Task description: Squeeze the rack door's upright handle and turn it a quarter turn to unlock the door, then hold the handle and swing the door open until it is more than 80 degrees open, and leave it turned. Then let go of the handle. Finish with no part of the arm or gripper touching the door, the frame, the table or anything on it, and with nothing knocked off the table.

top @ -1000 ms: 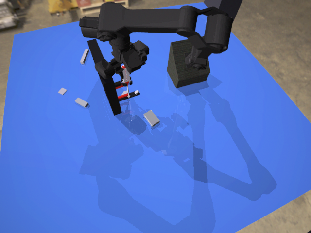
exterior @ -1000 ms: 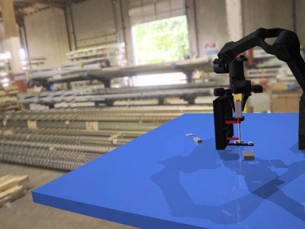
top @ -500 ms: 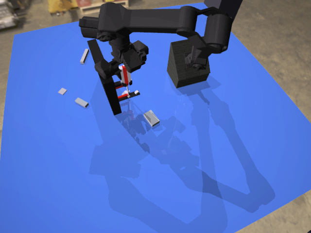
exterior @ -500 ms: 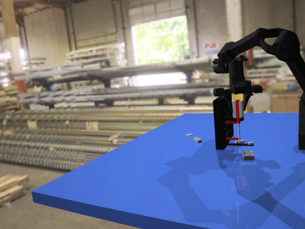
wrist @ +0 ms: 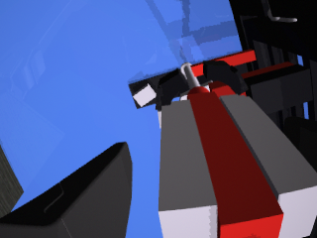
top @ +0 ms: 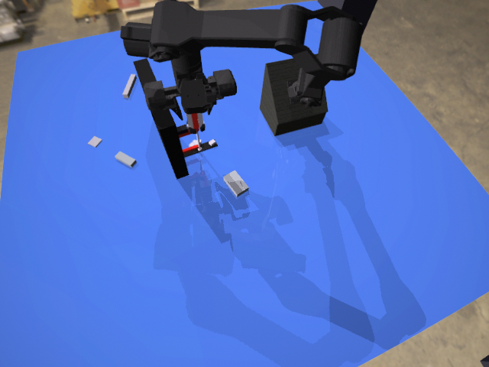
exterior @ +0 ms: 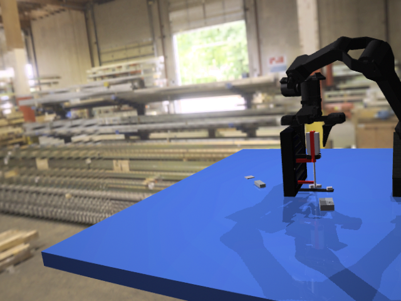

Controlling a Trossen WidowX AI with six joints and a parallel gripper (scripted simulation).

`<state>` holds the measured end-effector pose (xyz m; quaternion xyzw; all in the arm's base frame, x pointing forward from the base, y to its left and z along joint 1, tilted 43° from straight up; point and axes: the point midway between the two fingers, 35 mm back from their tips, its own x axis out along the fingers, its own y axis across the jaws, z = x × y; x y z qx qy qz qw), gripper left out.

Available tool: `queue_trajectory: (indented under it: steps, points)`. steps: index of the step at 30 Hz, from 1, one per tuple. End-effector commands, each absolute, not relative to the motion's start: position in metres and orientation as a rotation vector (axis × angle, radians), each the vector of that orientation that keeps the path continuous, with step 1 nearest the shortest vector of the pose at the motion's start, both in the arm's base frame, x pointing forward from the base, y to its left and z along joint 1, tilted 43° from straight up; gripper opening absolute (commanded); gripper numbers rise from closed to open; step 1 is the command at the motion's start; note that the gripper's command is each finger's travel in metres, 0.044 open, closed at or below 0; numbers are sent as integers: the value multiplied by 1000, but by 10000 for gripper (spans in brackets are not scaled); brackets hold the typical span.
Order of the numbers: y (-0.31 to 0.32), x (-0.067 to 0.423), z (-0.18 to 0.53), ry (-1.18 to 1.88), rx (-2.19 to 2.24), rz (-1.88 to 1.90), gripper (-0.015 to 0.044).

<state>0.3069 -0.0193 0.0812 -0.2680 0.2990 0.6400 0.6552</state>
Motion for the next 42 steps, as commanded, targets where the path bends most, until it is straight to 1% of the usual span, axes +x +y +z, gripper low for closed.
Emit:
queue_trajectory:
  steps: [1, 22, 42]
  points:
    - [-18, 309, 81, 824, -435, 1348, 297]
    - [-18, 309, 81, 1382, 383, 758, 297]
    - [-18, 309, 81, 1685, 1144, 11, 297]
